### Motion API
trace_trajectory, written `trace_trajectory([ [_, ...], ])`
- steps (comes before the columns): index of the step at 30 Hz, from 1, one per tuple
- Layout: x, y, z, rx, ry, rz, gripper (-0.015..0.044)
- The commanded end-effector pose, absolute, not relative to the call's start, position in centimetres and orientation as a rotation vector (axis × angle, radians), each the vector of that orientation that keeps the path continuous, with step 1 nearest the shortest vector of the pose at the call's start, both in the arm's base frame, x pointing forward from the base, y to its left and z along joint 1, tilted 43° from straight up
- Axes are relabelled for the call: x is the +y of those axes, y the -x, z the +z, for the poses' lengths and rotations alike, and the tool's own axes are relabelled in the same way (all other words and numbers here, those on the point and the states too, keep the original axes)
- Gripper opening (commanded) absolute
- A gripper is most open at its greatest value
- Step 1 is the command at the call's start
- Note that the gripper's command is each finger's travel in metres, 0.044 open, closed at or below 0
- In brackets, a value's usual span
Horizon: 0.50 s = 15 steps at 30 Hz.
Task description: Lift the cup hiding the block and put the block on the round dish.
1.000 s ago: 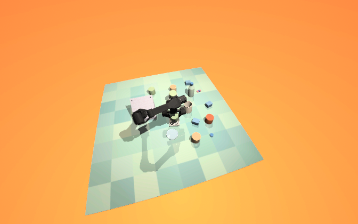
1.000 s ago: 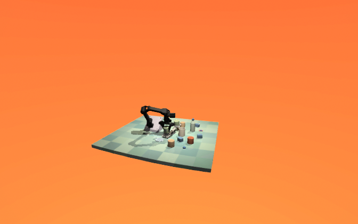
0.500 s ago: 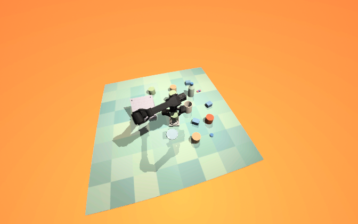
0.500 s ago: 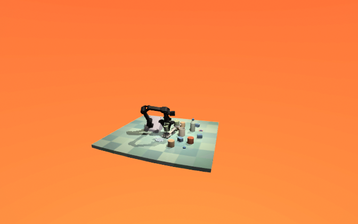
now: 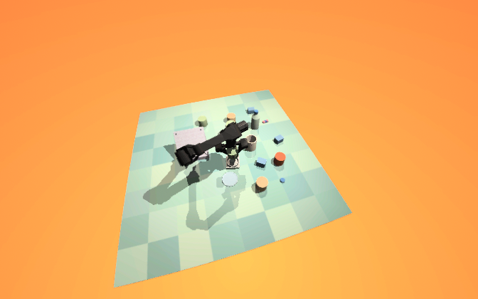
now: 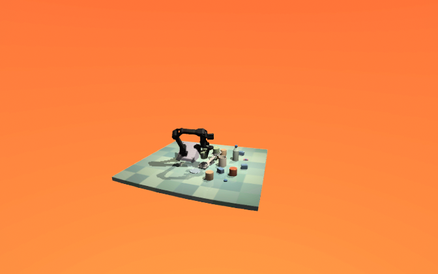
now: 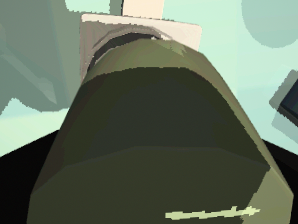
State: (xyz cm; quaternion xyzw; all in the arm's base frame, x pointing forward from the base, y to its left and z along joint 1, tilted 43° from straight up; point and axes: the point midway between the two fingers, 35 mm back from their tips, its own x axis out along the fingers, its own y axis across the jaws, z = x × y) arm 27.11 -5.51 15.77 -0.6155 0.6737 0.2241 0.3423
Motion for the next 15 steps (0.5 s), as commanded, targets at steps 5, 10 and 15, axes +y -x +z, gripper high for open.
trace_trajectory([
  [5,-4.54,-27.27,16.81,1.728,1.607,0.583,0.0],
  [10,-4.89,-27.07,16.45,1.744,1.609,0.588,0.0],
  [15,-4.89,-27.07,16.45,1.744,1.609,0.588,0.0],
])
